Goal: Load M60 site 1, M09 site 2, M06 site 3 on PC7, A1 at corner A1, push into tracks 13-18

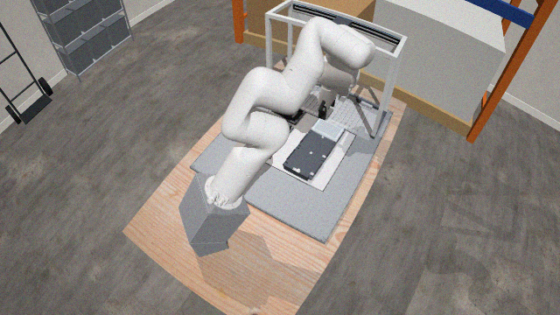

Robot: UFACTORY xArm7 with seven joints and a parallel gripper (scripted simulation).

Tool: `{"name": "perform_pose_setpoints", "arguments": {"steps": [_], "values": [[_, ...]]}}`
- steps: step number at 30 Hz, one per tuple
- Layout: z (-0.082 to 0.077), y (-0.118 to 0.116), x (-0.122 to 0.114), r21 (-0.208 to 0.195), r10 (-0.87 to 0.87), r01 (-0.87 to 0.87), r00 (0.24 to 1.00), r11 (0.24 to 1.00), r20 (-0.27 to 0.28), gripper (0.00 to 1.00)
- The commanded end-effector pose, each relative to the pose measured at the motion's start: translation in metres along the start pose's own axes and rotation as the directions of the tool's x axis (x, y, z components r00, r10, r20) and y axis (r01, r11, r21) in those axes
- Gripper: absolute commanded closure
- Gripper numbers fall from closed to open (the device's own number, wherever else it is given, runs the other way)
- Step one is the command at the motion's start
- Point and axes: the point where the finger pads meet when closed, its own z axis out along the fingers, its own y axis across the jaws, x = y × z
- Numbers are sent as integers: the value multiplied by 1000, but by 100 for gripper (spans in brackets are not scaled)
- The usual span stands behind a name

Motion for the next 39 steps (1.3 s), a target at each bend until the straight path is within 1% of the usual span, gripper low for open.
{"name": "perform_pose_setpoints", "arguments": {"steps": [1,10,12,27,29,39], "values": [[-4,17,-19,6,-4,4,1000,1000,-2,0],[-8,48,-51,5,-4,4,1000,1000,-2,0],[-8,48,-51,5,-4,4,1000,1000,-2,0],[-16,101,-104,5,-4,4,1000,1000,-1,0],[-16,101,-104,5,-4,4,1000,1000,-1,0],[-20,136,-139,5,-4,4,1000,1000,-1,0]]}}
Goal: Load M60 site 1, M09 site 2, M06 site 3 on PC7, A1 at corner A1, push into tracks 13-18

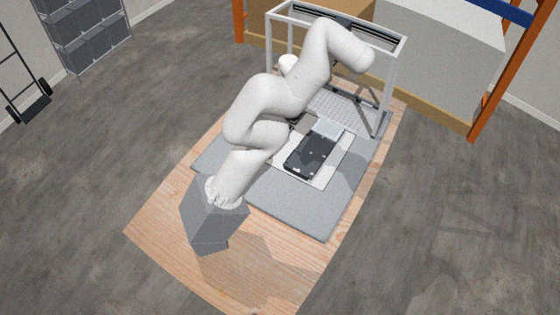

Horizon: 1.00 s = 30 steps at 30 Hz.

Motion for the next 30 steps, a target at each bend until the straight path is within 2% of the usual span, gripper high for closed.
{"name": "perform_pose_setpoints", "arguments": {"steps": [1,5,7,20,30], "values": [[-4,19,-22,8,2,-2,1000,1000,-1,0],[-6,33,-36,8,2,-2,1000,1000,-1,0],[-6,33,-36,8,2,-2,1000,1000,-1,0],[-12,78,-82,7,2,-2,1000,1000,-1,0],[-12,78,-82,7,2,-2,1000,1000,-1,0]]}}
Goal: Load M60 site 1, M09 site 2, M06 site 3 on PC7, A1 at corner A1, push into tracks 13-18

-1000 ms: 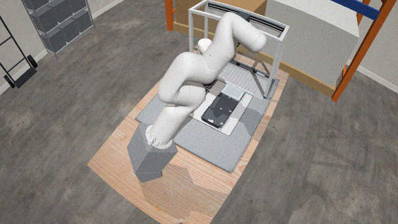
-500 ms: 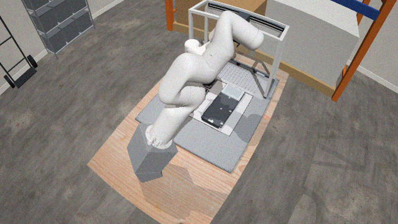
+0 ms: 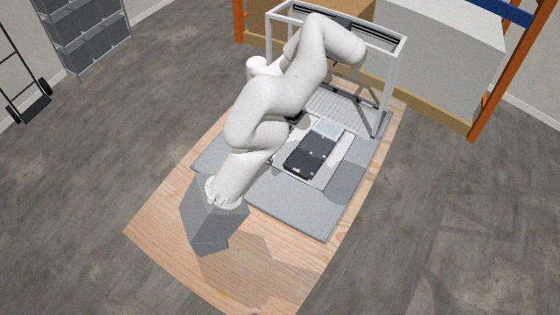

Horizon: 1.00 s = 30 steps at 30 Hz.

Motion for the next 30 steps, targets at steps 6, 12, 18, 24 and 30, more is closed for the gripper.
{"name": "perform_pose_setpoints", "arguments": {"steps": [6,12,18,24,30], "values": [[-1,0,-2,3,0,0,1000,1000,2,0],[4,0,-2,3,0,0,1000,1000,2,0],[14,0,-2,3,0,0,1000,1000,2,0],[24,0,-2,3,0,0,1000,1000,2,0],[31,0,-2,3,0,0,1000,1000,2,0]]}}
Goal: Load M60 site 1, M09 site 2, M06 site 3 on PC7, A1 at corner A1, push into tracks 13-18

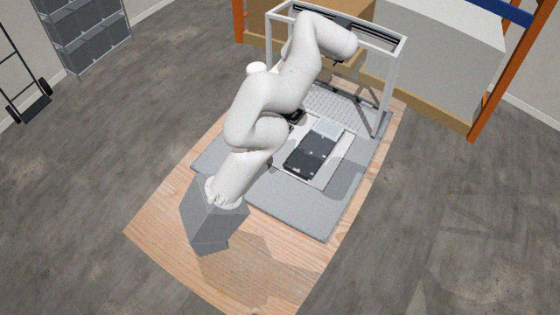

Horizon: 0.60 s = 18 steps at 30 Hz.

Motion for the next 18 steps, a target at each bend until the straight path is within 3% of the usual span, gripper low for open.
{"name": "perform_pose_setpoints", "arguments": {"steps": [1,18], "values": [[7,-1,-2,3,0,0,1000,1000,3,0],[32,-1,-2,3,0,0,1000,1000,3,0]]}}
